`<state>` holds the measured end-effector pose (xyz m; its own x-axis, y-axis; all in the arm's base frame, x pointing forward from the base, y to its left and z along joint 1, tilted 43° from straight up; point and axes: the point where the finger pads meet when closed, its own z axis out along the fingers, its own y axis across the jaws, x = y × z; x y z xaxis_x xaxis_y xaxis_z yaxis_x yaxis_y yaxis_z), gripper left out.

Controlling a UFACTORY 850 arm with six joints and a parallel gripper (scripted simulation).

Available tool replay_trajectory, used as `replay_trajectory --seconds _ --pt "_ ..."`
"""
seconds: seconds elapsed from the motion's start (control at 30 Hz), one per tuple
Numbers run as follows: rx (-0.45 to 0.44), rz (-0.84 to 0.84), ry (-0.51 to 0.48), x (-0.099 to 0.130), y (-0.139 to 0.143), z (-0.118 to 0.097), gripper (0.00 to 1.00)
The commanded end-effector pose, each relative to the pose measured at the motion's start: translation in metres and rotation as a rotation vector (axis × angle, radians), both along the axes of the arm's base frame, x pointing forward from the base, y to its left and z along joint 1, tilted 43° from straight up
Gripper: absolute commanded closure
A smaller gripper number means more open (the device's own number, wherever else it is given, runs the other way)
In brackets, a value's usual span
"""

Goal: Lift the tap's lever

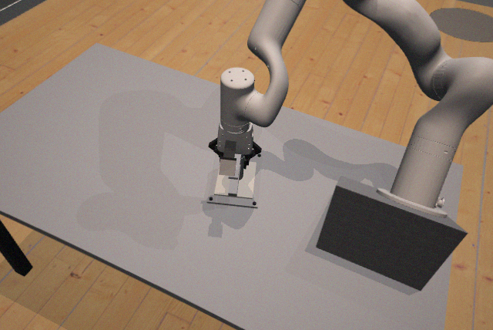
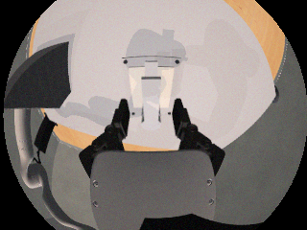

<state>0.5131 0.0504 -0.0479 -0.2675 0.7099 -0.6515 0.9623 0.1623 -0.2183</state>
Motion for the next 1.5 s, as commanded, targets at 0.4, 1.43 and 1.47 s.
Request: replay_trajectory --seconds 0.4,1.43,1.47 --pt "0.001 0.001 -0.002 0.000 -0.013 -0.013 0.32" --pt "0.001 0.001 -0.002 -0.001 -0.016 -0.017 0.32" --pt "0.001 0.001 -0.002 -0.001 -0.016 -0.017 0.32"
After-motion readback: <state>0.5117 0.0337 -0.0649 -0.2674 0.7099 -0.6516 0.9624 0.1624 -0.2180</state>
